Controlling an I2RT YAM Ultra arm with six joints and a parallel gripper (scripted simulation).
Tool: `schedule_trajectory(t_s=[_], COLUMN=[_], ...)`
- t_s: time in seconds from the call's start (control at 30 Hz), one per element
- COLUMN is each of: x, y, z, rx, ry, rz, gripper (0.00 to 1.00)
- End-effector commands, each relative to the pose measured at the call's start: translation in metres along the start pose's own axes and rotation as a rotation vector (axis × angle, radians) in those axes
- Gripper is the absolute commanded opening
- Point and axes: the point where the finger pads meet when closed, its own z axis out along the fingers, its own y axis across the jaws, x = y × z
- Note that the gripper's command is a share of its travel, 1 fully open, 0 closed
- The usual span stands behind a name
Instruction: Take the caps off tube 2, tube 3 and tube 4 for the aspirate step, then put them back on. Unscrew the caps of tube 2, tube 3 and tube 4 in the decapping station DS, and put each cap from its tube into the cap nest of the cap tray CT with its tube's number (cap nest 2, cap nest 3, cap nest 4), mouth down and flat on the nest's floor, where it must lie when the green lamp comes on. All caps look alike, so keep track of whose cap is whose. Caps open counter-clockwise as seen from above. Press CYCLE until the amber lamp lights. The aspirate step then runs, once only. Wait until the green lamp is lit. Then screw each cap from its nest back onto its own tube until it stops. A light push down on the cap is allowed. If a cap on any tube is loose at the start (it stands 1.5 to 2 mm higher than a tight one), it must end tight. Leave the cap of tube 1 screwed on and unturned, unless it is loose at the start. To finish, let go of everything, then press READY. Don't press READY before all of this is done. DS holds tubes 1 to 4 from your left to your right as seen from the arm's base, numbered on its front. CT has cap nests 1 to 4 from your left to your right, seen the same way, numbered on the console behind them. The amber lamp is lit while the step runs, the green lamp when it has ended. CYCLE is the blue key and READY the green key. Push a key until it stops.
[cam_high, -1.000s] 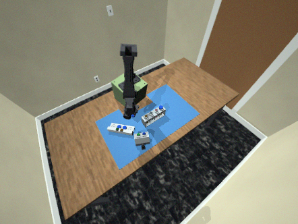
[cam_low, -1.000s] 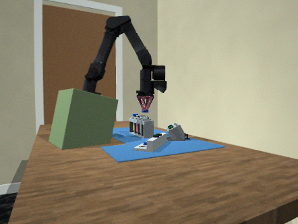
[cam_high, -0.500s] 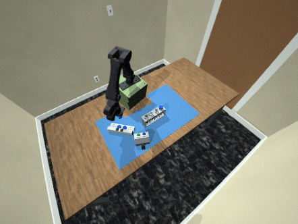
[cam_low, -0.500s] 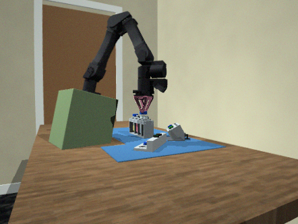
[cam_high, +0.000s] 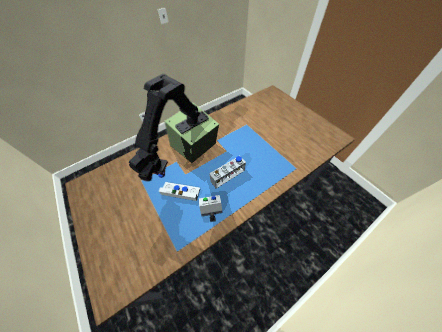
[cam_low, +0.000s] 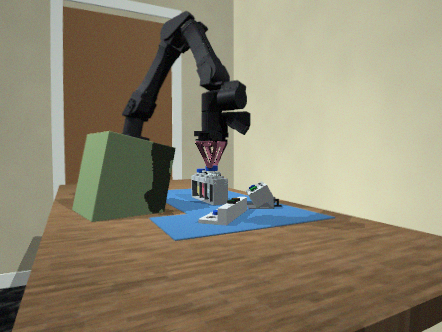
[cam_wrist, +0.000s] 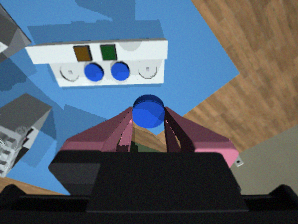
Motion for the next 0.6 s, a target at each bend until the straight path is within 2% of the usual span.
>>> schedule_trajectory(t_s=[0.0,0.03,0.1,0.17,0.57], x=[-0.004,-0.004,-0.004,-0.004,-0.004], y=[0.002,0.002,0.002,0.002,0.002], z=[-0.006,-0.006,0.004,0.004,0.064], rx=[-0.004,-0.004,-0.004,-0.004,-0.005], ry=[-0.007,-0.007,-0.007,-0.007,-0.007], rz=[-0.035,-0.035,-0.035,-0.035,-0.035], gripper=[0.00,0.00,0.00,0.00,0.00])
